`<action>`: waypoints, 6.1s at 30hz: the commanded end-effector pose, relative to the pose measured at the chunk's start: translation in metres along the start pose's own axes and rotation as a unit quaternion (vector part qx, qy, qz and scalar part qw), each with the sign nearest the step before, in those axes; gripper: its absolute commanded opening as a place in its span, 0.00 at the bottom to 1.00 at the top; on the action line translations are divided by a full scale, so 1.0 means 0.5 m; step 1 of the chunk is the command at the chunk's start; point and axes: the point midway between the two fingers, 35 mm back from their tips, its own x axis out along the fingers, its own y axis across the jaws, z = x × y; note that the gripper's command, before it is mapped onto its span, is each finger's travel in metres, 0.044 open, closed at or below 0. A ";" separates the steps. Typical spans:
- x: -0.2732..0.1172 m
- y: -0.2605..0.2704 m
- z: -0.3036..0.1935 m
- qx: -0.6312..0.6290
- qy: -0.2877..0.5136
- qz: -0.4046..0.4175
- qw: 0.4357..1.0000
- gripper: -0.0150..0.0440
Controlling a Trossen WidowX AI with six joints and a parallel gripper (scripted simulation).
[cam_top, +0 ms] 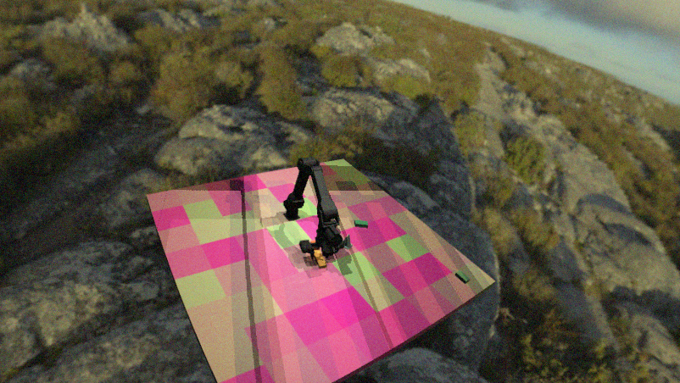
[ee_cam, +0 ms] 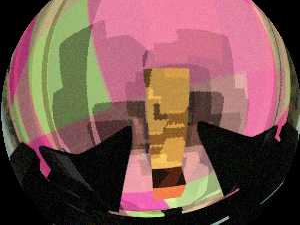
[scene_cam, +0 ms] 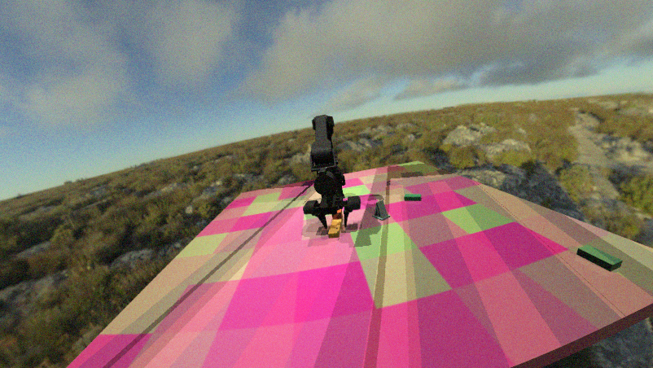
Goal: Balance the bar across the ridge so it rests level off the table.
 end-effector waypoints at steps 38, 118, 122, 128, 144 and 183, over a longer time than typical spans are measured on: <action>-0.065 0.001 0.009 -0.001 0.001 -0.001 1.000 0.25; -0.228 0.344 -0.098 -0.346 0.001 0.007 0.938 0.25; -0.227 0.349 -0.100 -0.348 0.001 0.007 0.937 0.25; -0.211 0.352 -0.101 -0.348 0.001 0.007 0.937 0.25; -0.159 0.353 -0.103 -0.349 0.001 0.007 0.937 0.25; -0.140 0.353 -0.104 -0.349 0.001 0.007 0.937 0.25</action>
